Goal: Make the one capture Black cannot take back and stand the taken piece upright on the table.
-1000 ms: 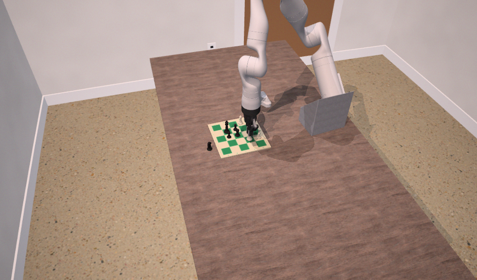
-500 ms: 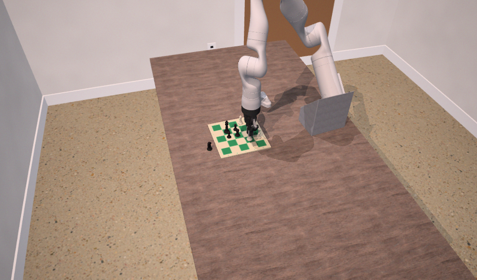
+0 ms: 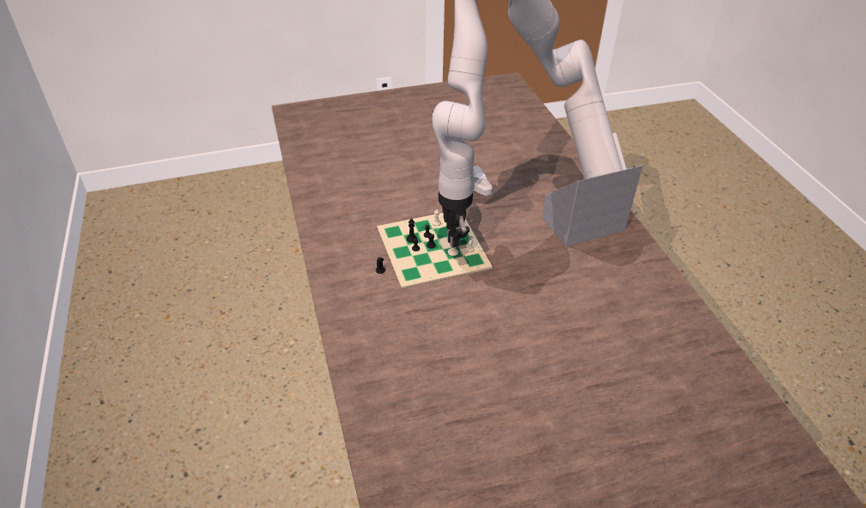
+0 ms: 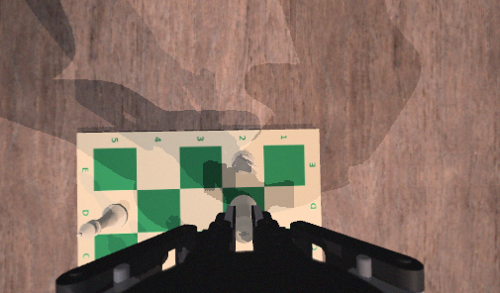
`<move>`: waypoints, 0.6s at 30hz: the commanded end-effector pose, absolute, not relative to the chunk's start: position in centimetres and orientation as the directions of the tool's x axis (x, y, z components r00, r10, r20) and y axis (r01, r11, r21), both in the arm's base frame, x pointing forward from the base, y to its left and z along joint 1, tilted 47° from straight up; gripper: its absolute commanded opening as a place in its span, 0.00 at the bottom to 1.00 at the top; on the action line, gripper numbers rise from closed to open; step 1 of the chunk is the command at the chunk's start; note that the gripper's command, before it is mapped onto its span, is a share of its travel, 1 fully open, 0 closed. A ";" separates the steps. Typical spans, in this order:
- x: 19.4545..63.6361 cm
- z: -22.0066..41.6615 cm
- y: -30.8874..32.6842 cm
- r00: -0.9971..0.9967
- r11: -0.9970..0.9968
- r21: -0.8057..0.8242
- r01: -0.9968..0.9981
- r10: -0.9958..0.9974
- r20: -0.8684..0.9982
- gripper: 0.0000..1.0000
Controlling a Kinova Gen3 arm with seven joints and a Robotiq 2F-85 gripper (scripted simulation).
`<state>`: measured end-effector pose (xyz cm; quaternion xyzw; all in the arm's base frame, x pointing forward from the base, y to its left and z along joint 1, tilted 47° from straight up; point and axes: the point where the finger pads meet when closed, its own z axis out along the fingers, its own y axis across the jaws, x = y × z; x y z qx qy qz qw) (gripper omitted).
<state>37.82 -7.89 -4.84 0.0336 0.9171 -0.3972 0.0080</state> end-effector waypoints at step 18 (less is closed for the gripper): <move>37.9 -4.8 -7.8 -0.998 0.683 -0.727 0.068 0.054 -0.042 0.16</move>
